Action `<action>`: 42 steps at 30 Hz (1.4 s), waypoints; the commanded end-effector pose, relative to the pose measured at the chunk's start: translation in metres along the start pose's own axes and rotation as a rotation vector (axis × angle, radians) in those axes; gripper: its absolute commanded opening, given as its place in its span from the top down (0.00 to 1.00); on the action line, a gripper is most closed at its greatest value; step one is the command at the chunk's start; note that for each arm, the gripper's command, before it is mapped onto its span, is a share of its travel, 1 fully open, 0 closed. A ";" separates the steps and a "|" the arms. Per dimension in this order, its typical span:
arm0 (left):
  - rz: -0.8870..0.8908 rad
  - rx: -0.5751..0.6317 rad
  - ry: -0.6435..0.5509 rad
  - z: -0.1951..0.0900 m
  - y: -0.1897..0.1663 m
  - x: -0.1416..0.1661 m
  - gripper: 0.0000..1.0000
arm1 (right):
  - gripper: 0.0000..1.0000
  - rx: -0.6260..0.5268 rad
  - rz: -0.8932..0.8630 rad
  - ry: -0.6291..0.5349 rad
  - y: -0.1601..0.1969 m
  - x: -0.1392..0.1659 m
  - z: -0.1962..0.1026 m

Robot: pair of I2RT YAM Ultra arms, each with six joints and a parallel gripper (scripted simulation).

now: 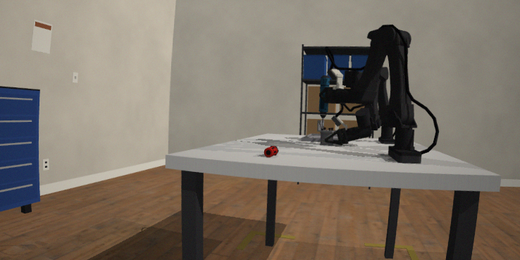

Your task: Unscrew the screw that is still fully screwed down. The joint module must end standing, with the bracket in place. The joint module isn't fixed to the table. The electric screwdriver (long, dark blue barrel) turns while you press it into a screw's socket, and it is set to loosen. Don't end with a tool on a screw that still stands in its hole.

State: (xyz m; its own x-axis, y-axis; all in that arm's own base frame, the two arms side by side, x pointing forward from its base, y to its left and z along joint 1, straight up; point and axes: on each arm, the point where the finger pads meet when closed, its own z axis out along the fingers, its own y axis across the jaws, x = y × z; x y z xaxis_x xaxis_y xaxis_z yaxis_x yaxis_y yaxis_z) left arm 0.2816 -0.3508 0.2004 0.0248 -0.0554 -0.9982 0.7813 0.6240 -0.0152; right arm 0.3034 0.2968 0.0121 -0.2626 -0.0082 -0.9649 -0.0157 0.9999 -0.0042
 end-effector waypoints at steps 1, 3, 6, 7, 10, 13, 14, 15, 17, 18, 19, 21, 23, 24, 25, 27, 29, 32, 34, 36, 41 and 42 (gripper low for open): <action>-0.001 -0.001 -0.037 -0.002 0.003 -0.009 0.58 | 0.41 0.002 0.011 -0.008 0.001 -0.004 0.000; -0.001 -0.001 -0.037 -0.002 0.003 -0.009 0.58 | 0.41 0.002 0.011 -0.008 0.001 -0.004 0.000; -0.001 -0.001 -0.031 -0.002 0.003 -0.006 0.58 | 0.41 0.002 0.011 -0.008 0.001 -0.004 0.000; -0.001 -0.001 -0.025 -0.002 0.003 -0.004 0.58 | 0.41 0.002 0.011 -0.008 0.001 -0.004 0.000; -0.001 -0.001 -0.027 -0.002 0.003 -0.004 0.58 | 0.41 0.002 0.011 -0.008 0.001 -0.004 0.000; -0.001 -0.001 -0.043 0.000 0.003 -0.011 0.58 | 0.41 0.002 0.011 -0.008 0.001 -0.004 0.000; -0.001 -0.001 -0.043 0.000 0.003 -0.011 0.58 | 0.41 0.002 0.011 -0.008 0.001 -0.004 0.000; -0.001 -0.001 -0.043 0.000 0.003 -0.011 0.58 | 0.41 0.002 0.011 -0.008 0.001 -0.004 0.000; -0.001 -0.001 -0.043 0.000 0.003 -0.011 0.58 | 0.41 0.002 0.011 -0.008 0.001 -0.004 0.000; -0.001 -0.001 -0.043 0.000 0.003 -0.011 0.58 | 0.41 0.002 0.011 -0.008 0.001 -0.004 0.000; -0.001 -0.001 -0.043 0.000 0.003 -0.011 0.58 | 0.41 0.002 0.011 -0.008 0.001 -0.004 0.000; -0.001 -0.001 -0.043 0.000 0.003 -0.011 0.58 | 0.41 0.002 0.011 -0.008 0.001 -0.004 0.000; -0.001 -0.001 -0.037 0.000 0.003 -0.008 0.58 | 0.41 0.002 0.011 -0.008 0.001 -0.004 0.000; -0.001 -0.001 -0.031 -0.001 0.003 -0.006 0.58 | 0.41 0.002 0.011 -0.008 0.001 -0.004 0.000; -0.001 -0.001 -0.025 -0.001 0.003 -0.003 0.58 | 0.41 0.002 0.011 -0.008 0.001 -0.004 0.000; -0.001 -0.001 -0.035 -0.002 0.003 -0.007 0.58 | 0.41 0.002 0.011 -0.008 0.001 -0.004 0.000; -0.001 -0.001 -0.037 -0.002 0.003 -0.008 0.58 | 0.41 0.002 0.011 -0.008 0.001 -0.004 0.000; -0.001 -0.001 -0.036 -0.002 0.003 -0.008 0.58 | 0.41 0.002 0.011 -0.008 0.001 -0.004 0.000; -0.001 -0.001 -0.036 -0.002 0.003 -0.008 0.58 | 0.41 0.002 0.011 -0.008 0.001 -0.004 0.000; -0.001 -0.001 -0.036 -0.002 0.003 -0.008 0.58 | 0.41 0.002 0.011 -0.008 0.001 -0.004 0.000; -0.001 -0.001 -0.024 -0.003 0.003 -0.002 0.58 | 0.41 0.002 0.011 -0.008 0.001 -0.004 0.000; -0.001 -0.001 -0.018 -0.003 0.003 0.000 0.58 | 0.41 0.002 0.011 -0.008 0.001 -0.004 0.000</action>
State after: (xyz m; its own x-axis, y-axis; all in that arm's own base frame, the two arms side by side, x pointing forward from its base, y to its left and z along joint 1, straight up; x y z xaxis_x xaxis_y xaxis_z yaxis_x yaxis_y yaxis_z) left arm 0.2814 -0.3506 0.2003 0.0274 -0.0587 -0.9979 0.7814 0.6239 -0.0152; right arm 0.3034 0.2968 0.0121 -0.2626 -0.0082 -0.9649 -0.0157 0.9999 -0.0042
